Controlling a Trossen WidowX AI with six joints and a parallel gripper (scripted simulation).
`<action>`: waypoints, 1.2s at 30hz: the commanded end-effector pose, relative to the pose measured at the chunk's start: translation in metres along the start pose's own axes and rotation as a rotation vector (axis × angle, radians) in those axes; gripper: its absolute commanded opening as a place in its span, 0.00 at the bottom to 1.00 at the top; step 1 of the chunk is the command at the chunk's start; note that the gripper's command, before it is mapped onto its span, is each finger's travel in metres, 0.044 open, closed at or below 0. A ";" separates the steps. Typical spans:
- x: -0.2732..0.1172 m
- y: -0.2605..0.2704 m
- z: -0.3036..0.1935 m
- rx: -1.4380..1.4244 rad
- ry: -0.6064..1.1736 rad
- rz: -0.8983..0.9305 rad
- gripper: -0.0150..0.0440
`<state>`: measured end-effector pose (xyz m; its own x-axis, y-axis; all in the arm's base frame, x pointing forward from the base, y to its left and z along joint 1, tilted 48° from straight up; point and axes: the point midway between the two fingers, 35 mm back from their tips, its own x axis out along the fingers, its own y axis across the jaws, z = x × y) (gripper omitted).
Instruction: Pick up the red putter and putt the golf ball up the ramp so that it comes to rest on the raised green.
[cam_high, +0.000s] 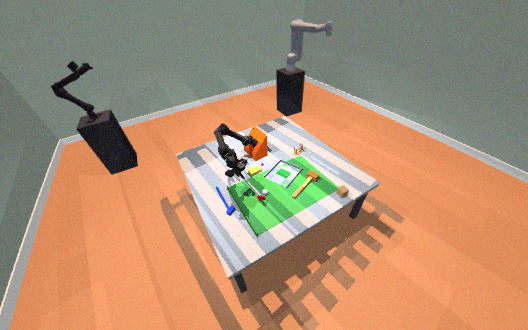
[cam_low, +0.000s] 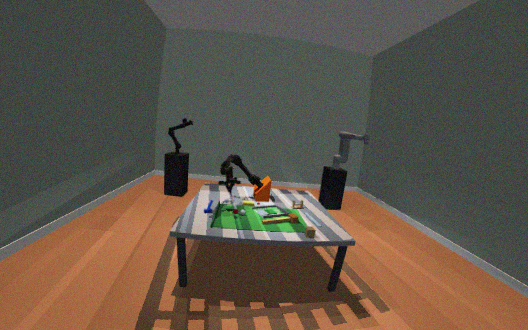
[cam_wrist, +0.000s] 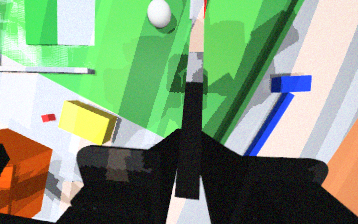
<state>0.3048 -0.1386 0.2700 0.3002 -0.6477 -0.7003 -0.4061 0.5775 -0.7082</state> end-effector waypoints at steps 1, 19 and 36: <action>0.005 0.002 0.001 -0.007 -0.012 0.003 0.25; 0.010 -0.003 -0.002 0.000 -0.002 0.000 0.25; 0.011 -0.029 0.000 -0.006 -0.012 0.000 0.25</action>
<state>0.3188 -0.1619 0.2788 0.3054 -0.6383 -0.7066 -0.4179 0.5769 -0.7018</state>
